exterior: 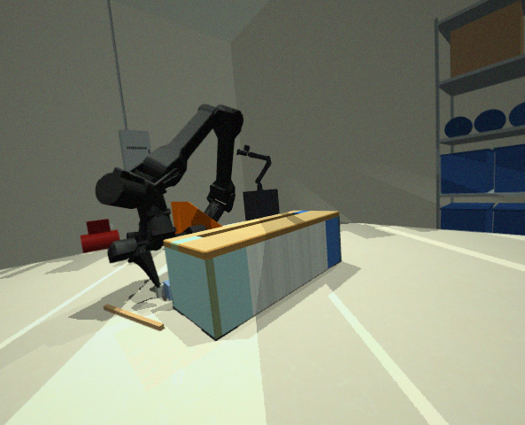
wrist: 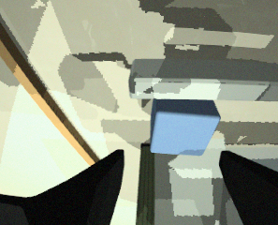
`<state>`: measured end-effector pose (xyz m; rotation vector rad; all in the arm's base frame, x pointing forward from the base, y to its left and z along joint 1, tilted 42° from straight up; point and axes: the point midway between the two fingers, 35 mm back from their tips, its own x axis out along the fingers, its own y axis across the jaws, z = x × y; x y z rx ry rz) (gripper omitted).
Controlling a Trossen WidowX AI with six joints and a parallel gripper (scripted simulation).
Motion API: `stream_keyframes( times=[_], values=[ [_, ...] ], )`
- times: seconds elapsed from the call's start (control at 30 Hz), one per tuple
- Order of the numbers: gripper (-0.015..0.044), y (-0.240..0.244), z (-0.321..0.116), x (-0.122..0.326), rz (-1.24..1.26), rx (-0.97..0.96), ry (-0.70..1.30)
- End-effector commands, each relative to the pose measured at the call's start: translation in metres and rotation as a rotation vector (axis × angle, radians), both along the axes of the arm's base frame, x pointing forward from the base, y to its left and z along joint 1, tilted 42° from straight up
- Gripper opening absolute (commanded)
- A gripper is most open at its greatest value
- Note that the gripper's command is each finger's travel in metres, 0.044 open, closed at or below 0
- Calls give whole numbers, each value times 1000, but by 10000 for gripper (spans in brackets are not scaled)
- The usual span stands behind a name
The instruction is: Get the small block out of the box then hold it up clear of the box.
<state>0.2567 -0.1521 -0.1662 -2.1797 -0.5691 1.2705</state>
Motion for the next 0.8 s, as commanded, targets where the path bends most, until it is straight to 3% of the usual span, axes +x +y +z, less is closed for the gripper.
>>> stream_keyframes(
  times=[0.0, 0.47, 0.7, 0.77],
  values=[
    [285, 6, -4, 0, -2, 7, 2],
    [285, 20, -18, 1, -2, 9, 0],
    [101, 20, -18, 1, -2, 9, 0],
    [88, 20, -18, 1, -2, 9, 0]
  ],
)
